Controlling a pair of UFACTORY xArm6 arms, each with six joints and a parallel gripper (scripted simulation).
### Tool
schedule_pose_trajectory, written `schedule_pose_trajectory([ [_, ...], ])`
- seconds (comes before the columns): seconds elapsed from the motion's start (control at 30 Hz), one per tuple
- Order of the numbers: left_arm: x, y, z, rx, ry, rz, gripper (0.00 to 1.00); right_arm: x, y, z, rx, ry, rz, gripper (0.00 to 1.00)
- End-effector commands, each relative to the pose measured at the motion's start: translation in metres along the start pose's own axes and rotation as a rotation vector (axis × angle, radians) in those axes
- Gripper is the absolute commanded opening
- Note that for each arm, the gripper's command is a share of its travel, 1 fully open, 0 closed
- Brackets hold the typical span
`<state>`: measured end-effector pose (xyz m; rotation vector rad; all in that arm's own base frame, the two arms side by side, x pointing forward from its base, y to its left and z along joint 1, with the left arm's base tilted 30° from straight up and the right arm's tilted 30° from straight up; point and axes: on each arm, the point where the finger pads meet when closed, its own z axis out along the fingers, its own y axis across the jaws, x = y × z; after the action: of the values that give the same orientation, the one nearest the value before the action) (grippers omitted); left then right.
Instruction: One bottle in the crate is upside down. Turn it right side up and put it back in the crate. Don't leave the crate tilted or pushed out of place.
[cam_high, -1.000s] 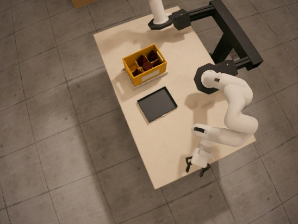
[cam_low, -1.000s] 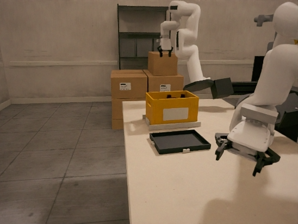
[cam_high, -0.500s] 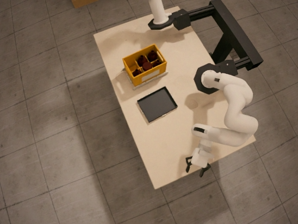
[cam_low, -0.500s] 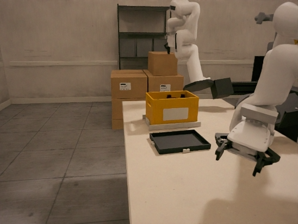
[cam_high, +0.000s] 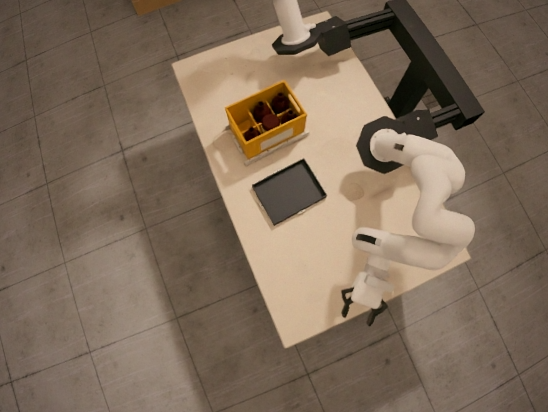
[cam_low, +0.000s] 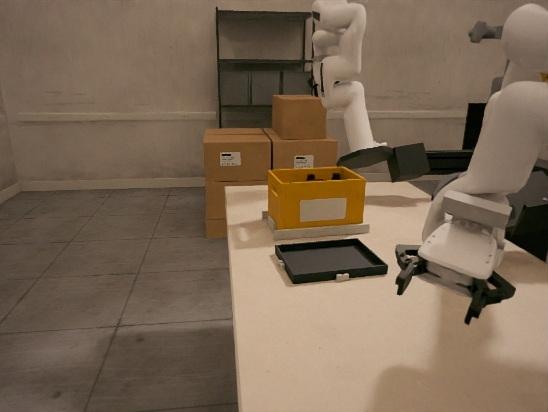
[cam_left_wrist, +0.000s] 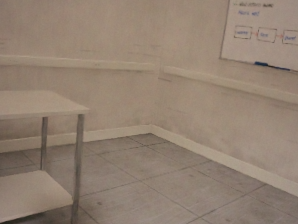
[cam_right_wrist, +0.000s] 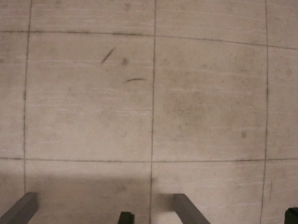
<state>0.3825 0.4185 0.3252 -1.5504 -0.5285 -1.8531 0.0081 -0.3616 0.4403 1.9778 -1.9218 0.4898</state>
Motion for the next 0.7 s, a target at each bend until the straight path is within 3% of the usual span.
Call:
schedule_pose_trajectory([
  [0.0, 0.0014, 0.0001, 0.0002, 0.0, 0.003, 0.0, 1.0, -0.0001, 0.0035, -0.0028, -0.005, 0.008, 0.013, 1.0],
  [0.67, -0.0017, 0.0098, -0.0089, 0.011, -0.017, -0.013, 1.0, -0.0006, 0.0051, -0.0033, -0.007, 0.009, 0.019, 1.0],
])
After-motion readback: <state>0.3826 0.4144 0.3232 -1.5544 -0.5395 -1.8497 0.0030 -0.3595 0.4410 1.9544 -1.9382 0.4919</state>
